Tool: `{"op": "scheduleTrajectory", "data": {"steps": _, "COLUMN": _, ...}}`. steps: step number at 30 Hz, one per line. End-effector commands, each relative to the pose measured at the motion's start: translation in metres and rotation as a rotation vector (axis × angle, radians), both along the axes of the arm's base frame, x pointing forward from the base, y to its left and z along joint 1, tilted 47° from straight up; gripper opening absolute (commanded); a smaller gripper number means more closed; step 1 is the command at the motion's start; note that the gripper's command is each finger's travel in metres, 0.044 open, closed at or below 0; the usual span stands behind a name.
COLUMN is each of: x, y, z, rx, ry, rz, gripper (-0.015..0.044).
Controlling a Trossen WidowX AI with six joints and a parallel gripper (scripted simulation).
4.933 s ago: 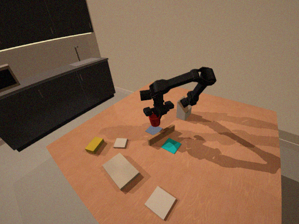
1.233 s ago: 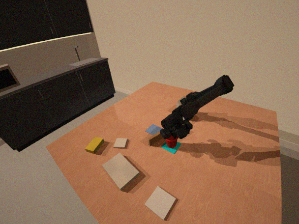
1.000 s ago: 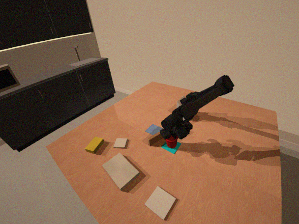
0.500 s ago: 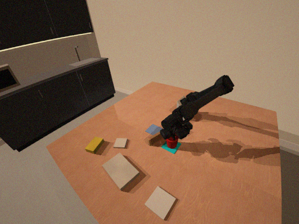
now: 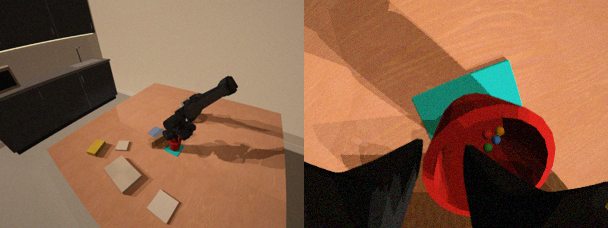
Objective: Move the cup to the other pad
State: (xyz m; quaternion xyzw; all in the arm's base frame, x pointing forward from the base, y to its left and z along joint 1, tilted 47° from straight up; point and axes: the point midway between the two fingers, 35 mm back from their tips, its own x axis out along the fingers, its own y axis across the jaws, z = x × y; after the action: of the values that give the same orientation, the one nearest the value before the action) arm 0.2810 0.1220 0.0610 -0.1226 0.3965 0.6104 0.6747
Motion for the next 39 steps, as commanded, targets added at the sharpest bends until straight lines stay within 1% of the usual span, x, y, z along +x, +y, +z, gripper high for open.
{"op": "scheduleTrajectory", "data": {"steps": 1, "x": 0.002, "y": -0.005, "z": 0.004, "rx": -0.002, "ry": -0.005, "rz": 0.001, "gripper": 0.0128}}
{"op": "scheduleTrajectory", "data": {"steps": 28, "x": 0.003, "y": -0.032, "z": 0.029, "rx": 0.001, "ry": -0.002, "rz": 0.0, "gripper": 0.0128}}
{"op": "scheduleTrajectory", "data": {"steps": 39, "x": 0.004, "y": -0.032, "z": 0.029, "rx": 0.003, "ry": 0.002, "rz": -0.003, "gripper": 0.0416}}
